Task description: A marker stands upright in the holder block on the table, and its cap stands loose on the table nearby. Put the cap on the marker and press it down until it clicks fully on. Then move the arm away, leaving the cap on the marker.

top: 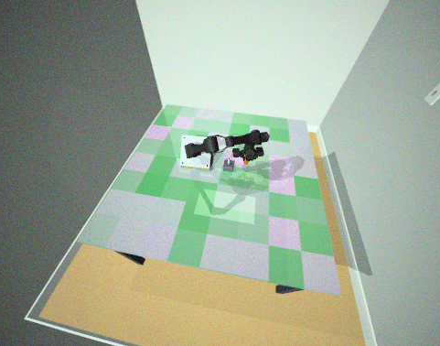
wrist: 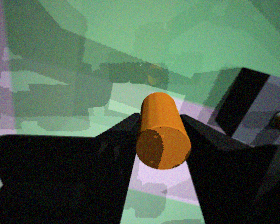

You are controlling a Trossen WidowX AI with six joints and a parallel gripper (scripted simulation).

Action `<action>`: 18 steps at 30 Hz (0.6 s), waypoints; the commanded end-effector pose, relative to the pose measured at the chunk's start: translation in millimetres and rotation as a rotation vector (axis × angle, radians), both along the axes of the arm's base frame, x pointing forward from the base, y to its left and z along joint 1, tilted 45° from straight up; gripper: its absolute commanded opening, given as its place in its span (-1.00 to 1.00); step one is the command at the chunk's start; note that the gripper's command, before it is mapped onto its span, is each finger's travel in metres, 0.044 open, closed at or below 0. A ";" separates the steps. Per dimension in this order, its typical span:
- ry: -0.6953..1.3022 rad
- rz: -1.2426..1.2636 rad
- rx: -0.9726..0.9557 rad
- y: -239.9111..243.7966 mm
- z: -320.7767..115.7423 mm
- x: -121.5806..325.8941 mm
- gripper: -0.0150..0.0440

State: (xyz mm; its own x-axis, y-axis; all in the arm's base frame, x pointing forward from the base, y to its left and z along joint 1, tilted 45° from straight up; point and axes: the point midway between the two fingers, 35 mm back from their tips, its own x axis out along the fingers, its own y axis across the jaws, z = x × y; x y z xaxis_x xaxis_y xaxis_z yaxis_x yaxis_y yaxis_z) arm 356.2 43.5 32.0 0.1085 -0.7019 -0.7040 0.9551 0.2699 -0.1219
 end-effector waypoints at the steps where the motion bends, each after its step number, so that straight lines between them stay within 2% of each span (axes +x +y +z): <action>1: 0.000 -0.007 0.006 3.0 5.3 -5.4 -0.49; 18: 0.005 -0.006 0.012 20.9 31.2 -69.2 -0.49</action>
State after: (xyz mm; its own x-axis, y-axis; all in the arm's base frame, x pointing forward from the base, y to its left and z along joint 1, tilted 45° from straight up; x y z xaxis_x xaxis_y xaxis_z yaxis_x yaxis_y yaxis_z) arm 300.1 64.2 59.8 0.1098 -0.6937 -0.7118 0.9555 0.2708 -0.1166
